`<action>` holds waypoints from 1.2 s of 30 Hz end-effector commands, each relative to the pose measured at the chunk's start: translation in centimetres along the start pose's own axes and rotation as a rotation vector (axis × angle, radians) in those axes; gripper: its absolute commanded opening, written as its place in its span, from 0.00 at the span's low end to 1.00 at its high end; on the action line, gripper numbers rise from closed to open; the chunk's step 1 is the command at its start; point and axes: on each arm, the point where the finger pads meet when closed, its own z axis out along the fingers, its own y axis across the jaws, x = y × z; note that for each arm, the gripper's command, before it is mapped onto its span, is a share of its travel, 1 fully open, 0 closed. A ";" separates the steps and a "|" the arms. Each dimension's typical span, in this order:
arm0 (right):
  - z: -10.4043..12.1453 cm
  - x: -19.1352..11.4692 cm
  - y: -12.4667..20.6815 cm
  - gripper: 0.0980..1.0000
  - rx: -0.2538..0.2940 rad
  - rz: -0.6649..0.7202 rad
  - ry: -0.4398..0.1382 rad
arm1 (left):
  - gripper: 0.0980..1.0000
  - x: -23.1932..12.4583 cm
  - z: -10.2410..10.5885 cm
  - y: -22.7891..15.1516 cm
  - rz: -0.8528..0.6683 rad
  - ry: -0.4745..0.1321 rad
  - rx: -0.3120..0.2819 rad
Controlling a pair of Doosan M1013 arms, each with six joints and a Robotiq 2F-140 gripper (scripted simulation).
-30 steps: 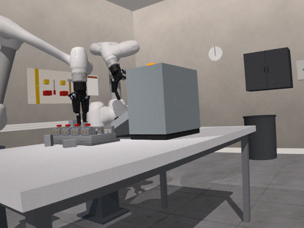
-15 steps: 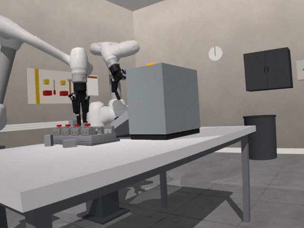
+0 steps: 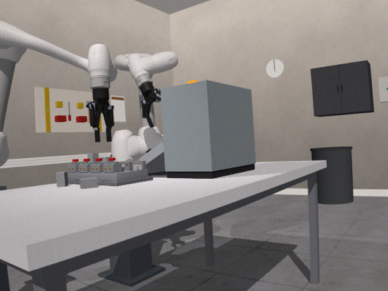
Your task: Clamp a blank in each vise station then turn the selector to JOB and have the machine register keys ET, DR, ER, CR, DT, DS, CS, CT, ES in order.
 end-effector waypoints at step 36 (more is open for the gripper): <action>5.0 -14.5 -20.8 0.40 0.001 -1.108 0.004 | 1.00 0.0 0.0 0.0 0.000 0.000 -0.001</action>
